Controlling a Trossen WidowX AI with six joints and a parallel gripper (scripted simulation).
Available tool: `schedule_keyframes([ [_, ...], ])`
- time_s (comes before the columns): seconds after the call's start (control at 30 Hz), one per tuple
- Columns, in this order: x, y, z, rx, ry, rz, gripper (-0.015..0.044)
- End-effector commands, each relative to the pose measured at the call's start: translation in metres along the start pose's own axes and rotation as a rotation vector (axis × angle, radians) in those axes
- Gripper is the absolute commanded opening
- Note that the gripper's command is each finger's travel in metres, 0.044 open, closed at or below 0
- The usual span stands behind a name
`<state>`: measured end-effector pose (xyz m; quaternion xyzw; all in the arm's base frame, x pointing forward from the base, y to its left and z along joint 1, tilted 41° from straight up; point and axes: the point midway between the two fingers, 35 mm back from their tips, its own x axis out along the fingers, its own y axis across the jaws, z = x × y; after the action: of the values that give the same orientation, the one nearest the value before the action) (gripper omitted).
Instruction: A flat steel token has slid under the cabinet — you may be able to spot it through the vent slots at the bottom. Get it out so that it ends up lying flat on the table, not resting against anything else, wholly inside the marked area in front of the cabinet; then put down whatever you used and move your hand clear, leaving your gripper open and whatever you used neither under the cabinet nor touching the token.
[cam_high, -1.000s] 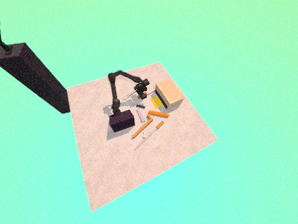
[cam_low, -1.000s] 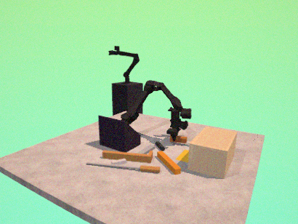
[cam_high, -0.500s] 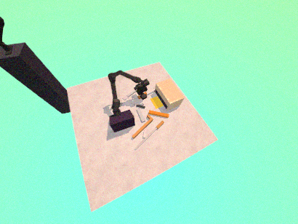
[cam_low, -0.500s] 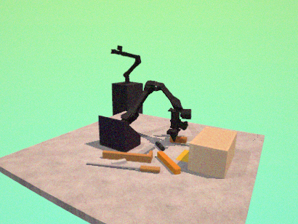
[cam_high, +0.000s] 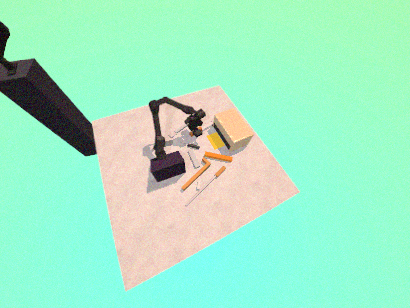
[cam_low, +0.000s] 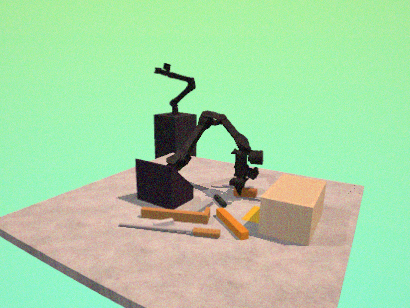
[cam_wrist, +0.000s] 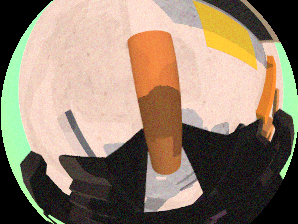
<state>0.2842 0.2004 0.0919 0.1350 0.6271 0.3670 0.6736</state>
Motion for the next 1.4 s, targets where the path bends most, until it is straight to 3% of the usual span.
schedule_keyframes([
  [0.0,0.0078,0.0009,-0.0051,0.000,0.026,0.004,0.0000],
  [1.17,0.0135,0.0010,-0.0053,-0.001,0.026,0.005,0.0000],
  [1.37,0.0057,-0.0004,-0.0002,-0.001,0.000,0.000,0.0157],
])
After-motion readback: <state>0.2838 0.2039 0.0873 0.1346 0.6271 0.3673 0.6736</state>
